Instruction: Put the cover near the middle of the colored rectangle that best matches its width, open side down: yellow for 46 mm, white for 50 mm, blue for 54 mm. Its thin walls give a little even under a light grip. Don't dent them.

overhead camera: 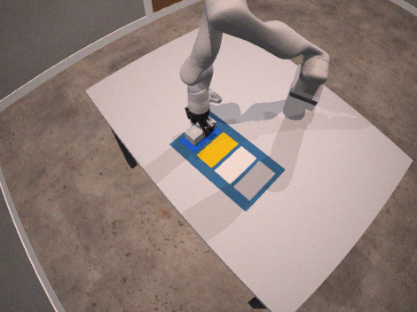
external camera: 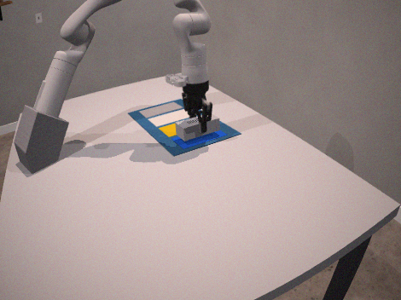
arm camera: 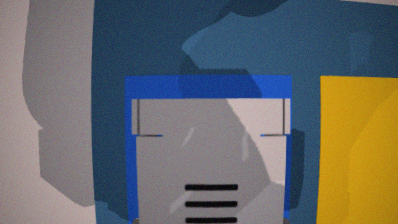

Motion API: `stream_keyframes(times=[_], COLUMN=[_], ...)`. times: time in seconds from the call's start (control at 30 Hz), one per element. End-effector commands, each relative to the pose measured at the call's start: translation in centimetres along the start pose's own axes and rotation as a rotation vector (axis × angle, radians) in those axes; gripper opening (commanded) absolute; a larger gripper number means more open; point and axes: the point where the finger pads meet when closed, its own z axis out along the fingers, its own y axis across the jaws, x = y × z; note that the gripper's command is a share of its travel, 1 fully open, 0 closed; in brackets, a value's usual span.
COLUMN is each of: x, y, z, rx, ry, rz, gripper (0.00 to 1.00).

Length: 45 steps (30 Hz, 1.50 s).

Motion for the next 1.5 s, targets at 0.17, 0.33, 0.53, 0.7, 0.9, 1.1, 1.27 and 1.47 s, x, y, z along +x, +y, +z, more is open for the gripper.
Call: stream_keyframes(times=[0.17, 0.33, 0.53, 0.7, 0.9, 1.1, 1.27, 1.47], x=[-0.17, -0.17, -0.17, -0.17, -0.2, -0.36, -0.46, -0.41], y=[-0.07, -0.07, -0.07, -0.07, -0.1, -0.26, -0.41, -0.41], z=[0.49, 0.49, 0.49, 0.49, 0.49, 0.47, 0.46, 0.46], rx=[0.003, 0.003, 0.003, 0.003, 0.003, 0.005, 0.005, 0.004], ry=[-0.004, -0.004, -0.004, -0.004, -0.005, -0.006, -0.006, -0.005], rz=[-0.004, -0.004, -0.004, -0.004, -0.004, -0.005, -0.005, -0.005], gripper=[0.0, 0.0, 0.0, 0.0, 0.0, 0.0, 0.0, 0.0])
